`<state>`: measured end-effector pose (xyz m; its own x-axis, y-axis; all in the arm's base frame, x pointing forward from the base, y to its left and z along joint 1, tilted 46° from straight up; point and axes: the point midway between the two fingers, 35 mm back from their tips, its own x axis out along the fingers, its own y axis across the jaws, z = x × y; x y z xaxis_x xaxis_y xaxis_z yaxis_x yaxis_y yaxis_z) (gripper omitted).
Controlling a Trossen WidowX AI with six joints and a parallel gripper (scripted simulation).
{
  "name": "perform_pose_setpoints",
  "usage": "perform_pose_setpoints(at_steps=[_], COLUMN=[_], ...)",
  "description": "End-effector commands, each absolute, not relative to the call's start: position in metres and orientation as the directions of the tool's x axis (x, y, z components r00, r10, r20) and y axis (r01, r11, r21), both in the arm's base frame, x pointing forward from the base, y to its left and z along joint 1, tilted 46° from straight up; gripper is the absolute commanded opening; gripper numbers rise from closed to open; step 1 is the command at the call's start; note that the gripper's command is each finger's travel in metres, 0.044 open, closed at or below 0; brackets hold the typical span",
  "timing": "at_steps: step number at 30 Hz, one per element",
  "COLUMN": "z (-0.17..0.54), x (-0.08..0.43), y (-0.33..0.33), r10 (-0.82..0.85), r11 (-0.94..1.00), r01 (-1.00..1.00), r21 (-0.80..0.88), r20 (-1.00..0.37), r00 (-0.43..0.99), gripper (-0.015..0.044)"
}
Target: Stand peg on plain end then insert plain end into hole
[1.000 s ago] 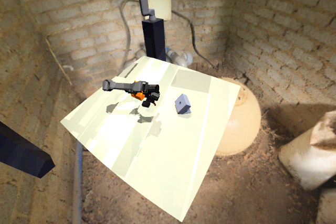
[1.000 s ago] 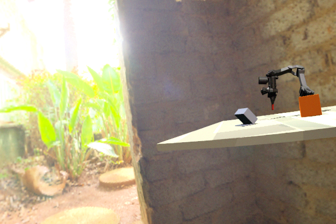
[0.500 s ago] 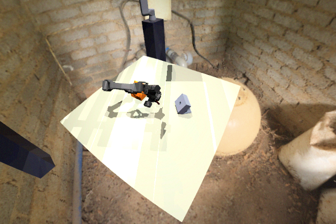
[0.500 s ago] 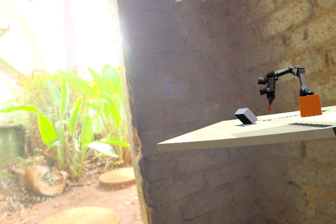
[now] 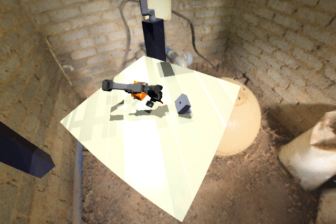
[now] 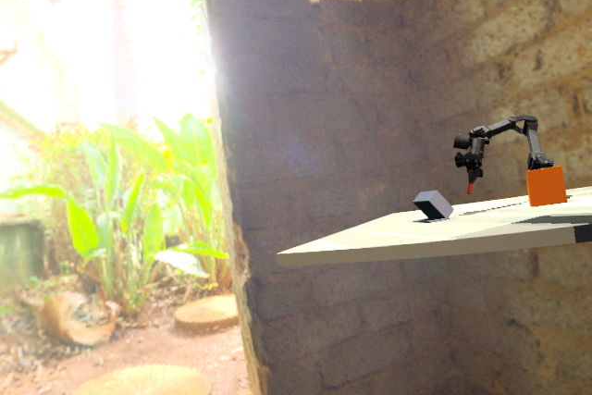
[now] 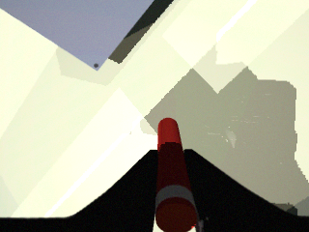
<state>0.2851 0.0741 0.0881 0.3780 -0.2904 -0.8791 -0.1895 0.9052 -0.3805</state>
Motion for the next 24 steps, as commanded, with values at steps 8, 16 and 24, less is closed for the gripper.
perform_pose_setpoints(at_steps=[8, 16, 24], z=[0.085, 0.085, 0.086], x=[0.296, 0.303, 0.311], y=[0.086, 0.094, 0.101], r10=[-0.207, -0.149, -0.091], r11=[0.942, 0.960, 0.975], r01=[-0.156, -0.140, -0.130], r21=[-0.298, -0.241, -0.182], r20=[-0.878, -0.869, -0.855], r00=[0.432, 0.471, 0.511], gripper=[0.0000, 0.0000, 0.0000])
